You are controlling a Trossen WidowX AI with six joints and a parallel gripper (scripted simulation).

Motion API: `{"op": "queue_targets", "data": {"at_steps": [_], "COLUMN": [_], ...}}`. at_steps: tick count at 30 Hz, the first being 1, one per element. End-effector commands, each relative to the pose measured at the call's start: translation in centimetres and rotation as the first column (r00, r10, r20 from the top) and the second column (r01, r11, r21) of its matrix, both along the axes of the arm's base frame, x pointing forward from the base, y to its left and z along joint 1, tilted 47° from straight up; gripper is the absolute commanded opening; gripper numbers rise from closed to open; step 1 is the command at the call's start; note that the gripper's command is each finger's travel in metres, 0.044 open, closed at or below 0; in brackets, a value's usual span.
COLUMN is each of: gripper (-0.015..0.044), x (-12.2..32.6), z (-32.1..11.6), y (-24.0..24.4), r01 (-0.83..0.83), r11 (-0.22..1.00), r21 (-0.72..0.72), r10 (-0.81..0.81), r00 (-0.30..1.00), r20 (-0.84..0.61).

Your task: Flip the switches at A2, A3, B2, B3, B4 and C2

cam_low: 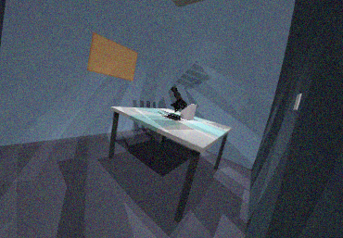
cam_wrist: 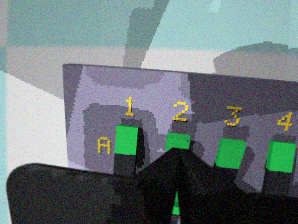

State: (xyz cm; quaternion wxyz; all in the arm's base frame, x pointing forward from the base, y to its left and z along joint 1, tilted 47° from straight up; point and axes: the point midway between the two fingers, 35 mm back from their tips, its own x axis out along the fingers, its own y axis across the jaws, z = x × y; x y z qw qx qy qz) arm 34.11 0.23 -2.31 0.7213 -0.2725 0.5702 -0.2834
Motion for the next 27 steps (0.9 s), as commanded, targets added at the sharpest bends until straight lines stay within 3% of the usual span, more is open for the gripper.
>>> {"op": "queue_targets", "data": {"at_steps": [1, 27], "gripper": [0.0, 0.0], "x": [-0.13, -0.01], "z": [-0.62, -1.0], "y": [-0.5, -0.93], "r01": [-0.003, -0.003], "r11": [1.0, 1.0], "r21": [-0.008, -0.008], "r10": [0.002, 0.002], "r00": [1.0, 1.0], "r20": [-0.014, -0.014]}}
